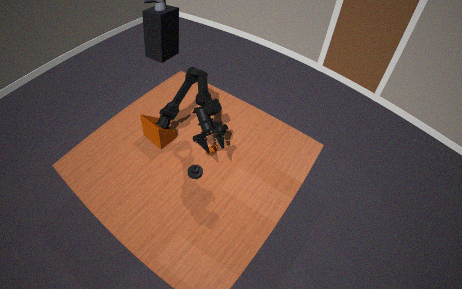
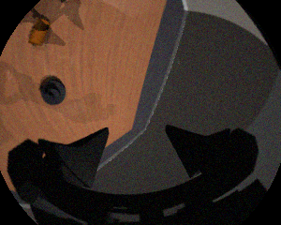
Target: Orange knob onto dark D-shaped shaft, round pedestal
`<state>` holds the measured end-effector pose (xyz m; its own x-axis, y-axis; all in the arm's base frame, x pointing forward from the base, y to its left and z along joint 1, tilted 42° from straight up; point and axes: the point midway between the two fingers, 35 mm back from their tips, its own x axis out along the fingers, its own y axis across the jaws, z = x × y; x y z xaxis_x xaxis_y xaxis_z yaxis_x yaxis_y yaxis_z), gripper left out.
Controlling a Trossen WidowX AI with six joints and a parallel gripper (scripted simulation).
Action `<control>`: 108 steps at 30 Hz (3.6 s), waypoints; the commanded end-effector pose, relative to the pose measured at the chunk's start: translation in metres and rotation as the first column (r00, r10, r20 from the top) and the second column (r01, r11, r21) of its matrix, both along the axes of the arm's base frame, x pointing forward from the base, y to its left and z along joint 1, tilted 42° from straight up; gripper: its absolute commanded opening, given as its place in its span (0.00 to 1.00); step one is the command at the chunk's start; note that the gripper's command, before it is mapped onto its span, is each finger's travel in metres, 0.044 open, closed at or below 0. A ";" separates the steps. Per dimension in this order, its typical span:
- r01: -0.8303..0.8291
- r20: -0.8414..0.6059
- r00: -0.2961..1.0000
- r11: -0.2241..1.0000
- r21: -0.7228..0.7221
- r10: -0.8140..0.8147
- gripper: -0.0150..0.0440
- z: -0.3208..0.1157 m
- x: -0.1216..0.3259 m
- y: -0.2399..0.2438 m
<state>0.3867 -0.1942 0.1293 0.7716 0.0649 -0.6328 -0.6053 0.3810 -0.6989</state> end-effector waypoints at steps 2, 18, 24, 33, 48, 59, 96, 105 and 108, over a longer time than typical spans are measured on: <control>-0.112 -0.140 0.978 0.951 0.287 0.158 1.00 -0.029 -0.013 0.093; -0.012 -0.431 0.765 0.680 0.733 0.478 1.00 -0.050 -0.094 0.250; -0.012 -0.431 0.765 0.679 0.734 0.478 1.00 -0.065 -0.091 0.263; -0.012 -0.431 0.765 0.680 0.733 0.478 1.00 -0.073 -0.090 0.271; -0.012 -0.431 0.765 0.679 0.734 0.478 1.00 -0.091 -0.087 0.286; -0.012 -0.430 0.765 0.678 0.735 0.479 1.00 -0.101 -0.086 0.296; 0.001 -0.537 0.724 0.779 0.627 0.432 0.56 -0.090 -0.083 0.298; 0.010 -0.633 0.682 0.860 0.510 0.367 0.56 -0.080 -0.081 0.300; 0.011 -0.662 0.666 0.883 0.469 0.343 0.56 -0.077 -0.080 0.301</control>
